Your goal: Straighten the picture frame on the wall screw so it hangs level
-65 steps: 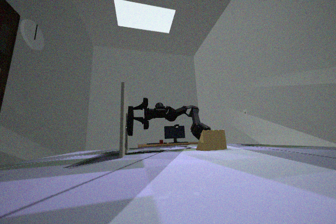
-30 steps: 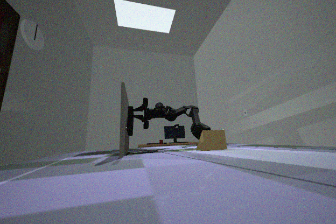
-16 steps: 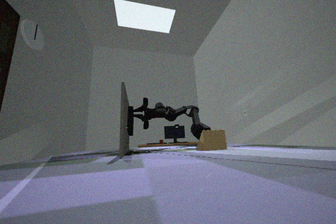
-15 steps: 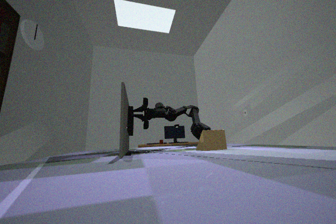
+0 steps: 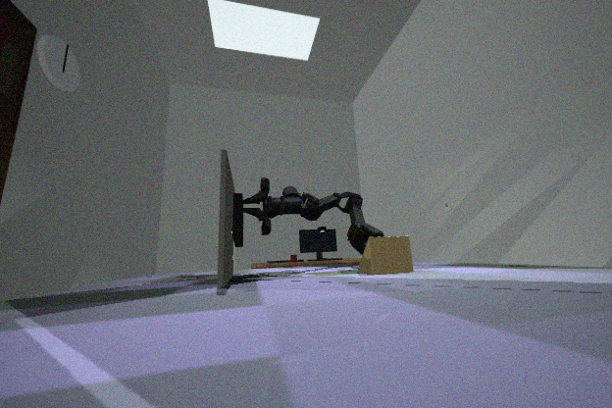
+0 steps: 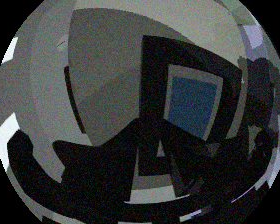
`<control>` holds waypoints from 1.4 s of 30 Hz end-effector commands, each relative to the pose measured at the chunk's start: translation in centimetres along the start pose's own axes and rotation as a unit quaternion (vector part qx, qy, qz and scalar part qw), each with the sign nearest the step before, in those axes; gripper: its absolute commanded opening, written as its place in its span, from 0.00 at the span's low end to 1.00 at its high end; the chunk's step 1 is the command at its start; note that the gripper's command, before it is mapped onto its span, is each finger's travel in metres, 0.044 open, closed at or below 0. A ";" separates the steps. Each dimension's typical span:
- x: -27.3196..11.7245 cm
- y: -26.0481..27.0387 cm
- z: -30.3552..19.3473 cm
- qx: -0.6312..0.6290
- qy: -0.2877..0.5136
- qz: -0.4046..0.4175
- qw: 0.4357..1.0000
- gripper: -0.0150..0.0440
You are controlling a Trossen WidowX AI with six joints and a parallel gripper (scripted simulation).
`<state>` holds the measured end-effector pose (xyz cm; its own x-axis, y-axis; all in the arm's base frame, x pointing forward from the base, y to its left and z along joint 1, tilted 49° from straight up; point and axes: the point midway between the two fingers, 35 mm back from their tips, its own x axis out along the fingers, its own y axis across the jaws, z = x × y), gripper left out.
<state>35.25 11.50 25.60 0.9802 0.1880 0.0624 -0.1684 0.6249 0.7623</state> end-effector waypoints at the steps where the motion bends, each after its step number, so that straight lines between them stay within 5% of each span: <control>1: 0.0 0.4 0.0 0.002 0.001 0.003 1.000 0.25; 42: 0.0 0.9 0.0 0.002 0.001 0.003 1.000 0.25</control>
<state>35.13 11.87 25.95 0.9812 0.1844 0.0562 -0.1614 0.6264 0.7626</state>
